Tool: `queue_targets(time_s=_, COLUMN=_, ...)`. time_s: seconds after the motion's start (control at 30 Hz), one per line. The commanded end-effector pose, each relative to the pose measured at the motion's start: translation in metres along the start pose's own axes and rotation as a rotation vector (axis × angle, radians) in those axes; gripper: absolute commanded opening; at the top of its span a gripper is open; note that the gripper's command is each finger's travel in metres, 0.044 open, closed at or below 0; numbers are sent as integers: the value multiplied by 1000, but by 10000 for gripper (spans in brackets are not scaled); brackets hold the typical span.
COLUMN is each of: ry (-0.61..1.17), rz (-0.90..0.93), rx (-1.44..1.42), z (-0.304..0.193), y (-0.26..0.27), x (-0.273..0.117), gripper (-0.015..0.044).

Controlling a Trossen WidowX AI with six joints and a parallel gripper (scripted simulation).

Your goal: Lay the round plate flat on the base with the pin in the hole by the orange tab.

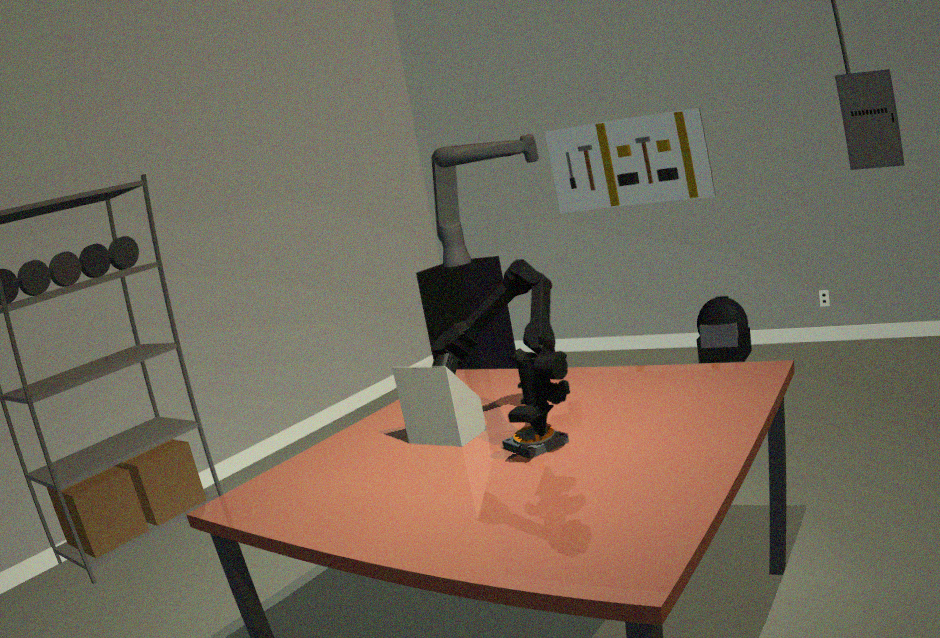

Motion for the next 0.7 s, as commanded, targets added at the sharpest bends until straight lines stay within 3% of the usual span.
queue_targets(time_s=0.0, ry=15, rz=-4, rx=6, z=-6, y=-4, x=3, gripper=0)
queue_targets(time_s=0.67, ry=16, rz=-4, rx=6, z=-16, y=-12, x=3, gripper=0)
Point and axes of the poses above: the point midway between the two fingers, 35 mm back from their tips, its own x axis out along the fingers, its own y axis across the jaws, z = x × y, the point moved 9 cm from there along -x, back along the fingers, and after that the axes turned 4 degrees about x, right-handed, at the moved point
